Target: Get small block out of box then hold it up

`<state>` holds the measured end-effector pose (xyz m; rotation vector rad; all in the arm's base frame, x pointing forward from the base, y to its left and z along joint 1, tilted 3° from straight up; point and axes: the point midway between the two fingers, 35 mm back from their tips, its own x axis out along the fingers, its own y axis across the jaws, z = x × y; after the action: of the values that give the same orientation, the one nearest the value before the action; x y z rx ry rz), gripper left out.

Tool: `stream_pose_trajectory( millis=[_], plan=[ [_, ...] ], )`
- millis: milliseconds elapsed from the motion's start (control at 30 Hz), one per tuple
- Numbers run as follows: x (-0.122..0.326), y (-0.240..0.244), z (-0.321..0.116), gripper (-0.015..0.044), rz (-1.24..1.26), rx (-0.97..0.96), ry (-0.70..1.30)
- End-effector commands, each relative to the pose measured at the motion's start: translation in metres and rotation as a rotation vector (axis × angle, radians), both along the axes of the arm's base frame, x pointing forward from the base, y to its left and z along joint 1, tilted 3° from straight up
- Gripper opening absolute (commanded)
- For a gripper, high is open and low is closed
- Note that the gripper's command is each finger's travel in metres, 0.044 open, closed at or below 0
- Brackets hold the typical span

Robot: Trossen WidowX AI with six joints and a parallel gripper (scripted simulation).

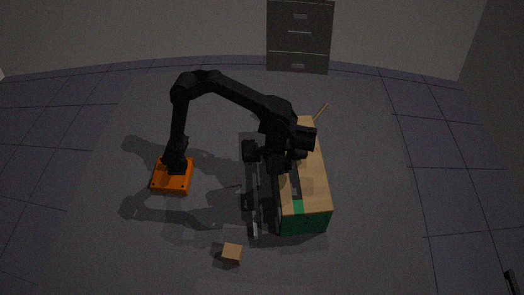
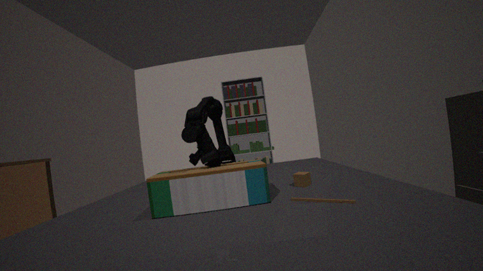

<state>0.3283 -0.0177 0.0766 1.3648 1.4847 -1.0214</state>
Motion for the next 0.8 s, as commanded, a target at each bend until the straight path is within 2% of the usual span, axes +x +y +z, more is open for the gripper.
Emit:
stream_pose_trajectory(
  millis=[0, 333, 767],
  plan=[
    [-0.001, 0.005, -0.002, 0.0400, -0.003, 0.005, 0.005],
    [-0.002, 0.015, -0.002, 0.0400, -0.003, 0.006, 0.005],
    [-0.001, 0.005, -0.002, 0.0400, -0.003, 0.005, 0.005]
  ],
)
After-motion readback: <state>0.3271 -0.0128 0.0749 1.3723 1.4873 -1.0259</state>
